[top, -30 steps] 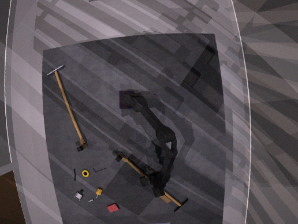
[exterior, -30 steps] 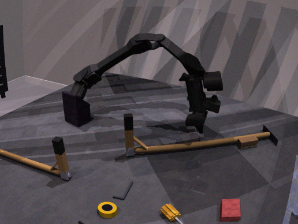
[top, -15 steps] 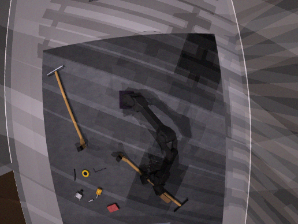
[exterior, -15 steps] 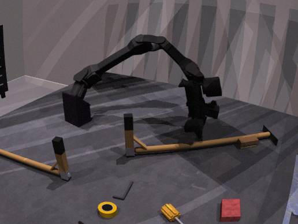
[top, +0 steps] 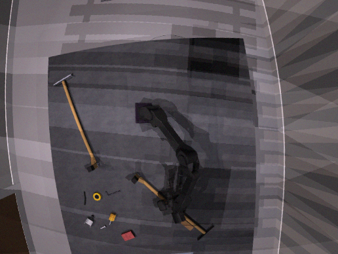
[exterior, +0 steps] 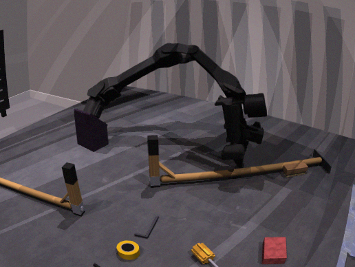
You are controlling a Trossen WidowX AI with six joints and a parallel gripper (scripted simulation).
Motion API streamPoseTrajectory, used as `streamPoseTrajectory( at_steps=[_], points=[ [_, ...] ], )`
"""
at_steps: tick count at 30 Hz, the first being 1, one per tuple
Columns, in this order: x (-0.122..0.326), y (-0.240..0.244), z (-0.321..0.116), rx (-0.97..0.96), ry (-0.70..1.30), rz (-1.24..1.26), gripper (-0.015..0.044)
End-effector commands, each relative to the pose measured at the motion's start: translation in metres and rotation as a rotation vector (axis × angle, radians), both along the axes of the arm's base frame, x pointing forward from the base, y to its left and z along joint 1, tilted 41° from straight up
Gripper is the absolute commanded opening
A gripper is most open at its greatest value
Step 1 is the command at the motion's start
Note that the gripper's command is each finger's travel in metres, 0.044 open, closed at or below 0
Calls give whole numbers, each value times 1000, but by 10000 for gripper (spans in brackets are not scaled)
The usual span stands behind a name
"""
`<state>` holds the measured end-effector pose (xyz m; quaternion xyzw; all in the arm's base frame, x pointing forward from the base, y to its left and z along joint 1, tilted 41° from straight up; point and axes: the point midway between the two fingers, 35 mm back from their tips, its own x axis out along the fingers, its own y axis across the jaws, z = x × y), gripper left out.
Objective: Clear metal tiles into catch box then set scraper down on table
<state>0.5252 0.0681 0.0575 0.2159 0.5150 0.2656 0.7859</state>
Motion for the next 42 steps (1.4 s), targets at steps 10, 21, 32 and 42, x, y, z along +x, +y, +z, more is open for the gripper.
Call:
streamPoseTrajectory(
  at_steps=[10, 21, 32, 42],
  points=[
    [10, -9, -6, -1, -2, 2, 0],
    [17, -16, -10, -2, -4, 3, 0],
    [24, -23, -15, -3, -5, 3, 0],
    [30, -30, -19, -4, -7, 4, 0]
  ],
)
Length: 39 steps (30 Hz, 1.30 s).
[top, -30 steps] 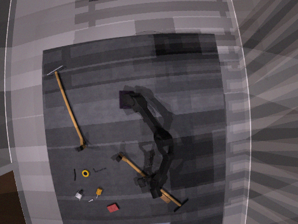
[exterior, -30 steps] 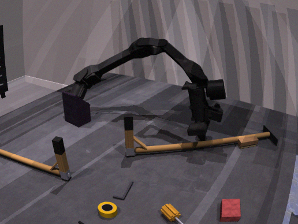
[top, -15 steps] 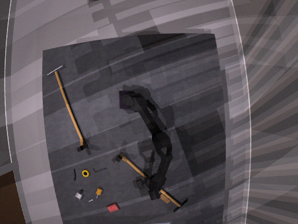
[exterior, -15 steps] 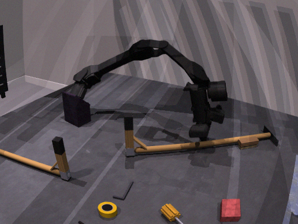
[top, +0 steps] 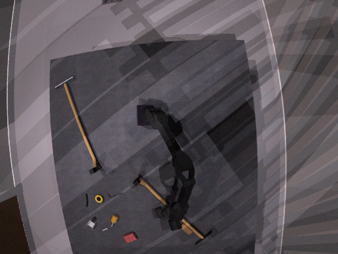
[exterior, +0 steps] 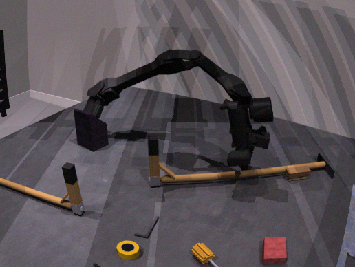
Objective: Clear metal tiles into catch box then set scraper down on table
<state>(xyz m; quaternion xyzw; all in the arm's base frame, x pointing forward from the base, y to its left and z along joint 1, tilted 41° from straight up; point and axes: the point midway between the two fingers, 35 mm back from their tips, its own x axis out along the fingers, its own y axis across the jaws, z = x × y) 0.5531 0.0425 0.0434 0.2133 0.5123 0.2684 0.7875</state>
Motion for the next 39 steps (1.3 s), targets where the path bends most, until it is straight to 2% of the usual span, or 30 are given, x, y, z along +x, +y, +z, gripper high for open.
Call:
streamPoseTrajectory(
  at_steps=[1, 39],
  points=[
    [3, -5, -6, -3, 2, -1, 0],
    [20, -30, -25, -5, -4, 2, 0]
  ],
)
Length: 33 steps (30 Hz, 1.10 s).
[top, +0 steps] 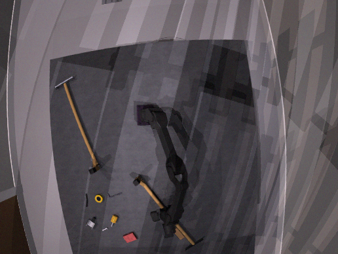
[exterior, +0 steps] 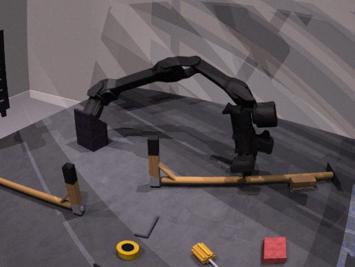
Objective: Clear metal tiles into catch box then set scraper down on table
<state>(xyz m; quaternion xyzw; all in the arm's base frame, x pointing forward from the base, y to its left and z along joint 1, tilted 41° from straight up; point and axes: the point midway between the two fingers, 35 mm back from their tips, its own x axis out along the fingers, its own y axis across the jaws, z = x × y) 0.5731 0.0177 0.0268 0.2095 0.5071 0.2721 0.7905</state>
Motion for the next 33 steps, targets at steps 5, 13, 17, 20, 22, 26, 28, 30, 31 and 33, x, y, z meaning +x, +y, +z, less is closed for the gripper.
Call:
streamPoseTrajectory(
  at_steps=[5, 13, 17, 20, 22, 26, 28, 30, 31, 33],
  points=[
    [1, -3, -1, 0, -2, 0, 0],
    [-3, -20, 19, -3, -19, -7, 0],
    [-3, -22, 21, -3, -21, -7, 0],
    [-4, -23, 23, -2, -22, -12, 0],
    [-5, -26, 31, 0, -26, -24, 0],
    [-8, -34, 47, 6, -34, -50, 0],
    [-10, -38, 54, 9, -38, -64, 0],
    [-13, -41, 62, 12, -42, -77, 0],
    [-14, -43, 66, 13, -44, -83, 0],
    [-16, -47, 74, 16, -49, -96, 0]
  ],
)
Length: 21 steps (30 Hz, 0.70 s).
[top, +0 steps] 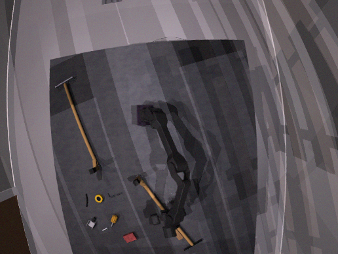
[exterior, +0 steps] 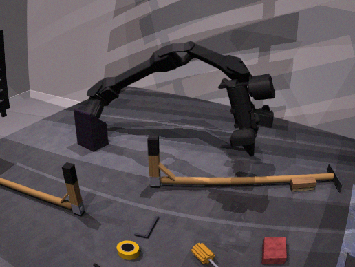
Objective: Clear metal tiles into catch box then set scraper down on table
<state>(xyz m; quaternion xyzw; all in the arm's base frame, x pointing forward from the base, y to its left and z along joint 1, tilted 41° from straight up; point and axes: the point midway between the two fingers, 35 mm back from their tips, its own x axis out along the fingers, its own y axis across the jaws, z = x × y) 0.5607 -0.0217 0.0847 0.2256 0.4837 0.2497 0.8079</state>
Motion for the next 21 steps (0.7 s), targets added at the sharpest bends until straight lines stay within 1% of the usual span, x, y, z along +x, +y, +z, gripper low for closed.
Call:
streamPoseTrajectory(
  at_steps=[1, 16, 21],
  points=[
    [-5, -9, 20, 9, -14, -32, 0],
    [-28, -33, 73, 32, -46, -127, 0],
    [-29, -33, 75, 33, -47, -131, 0]
  ],
)
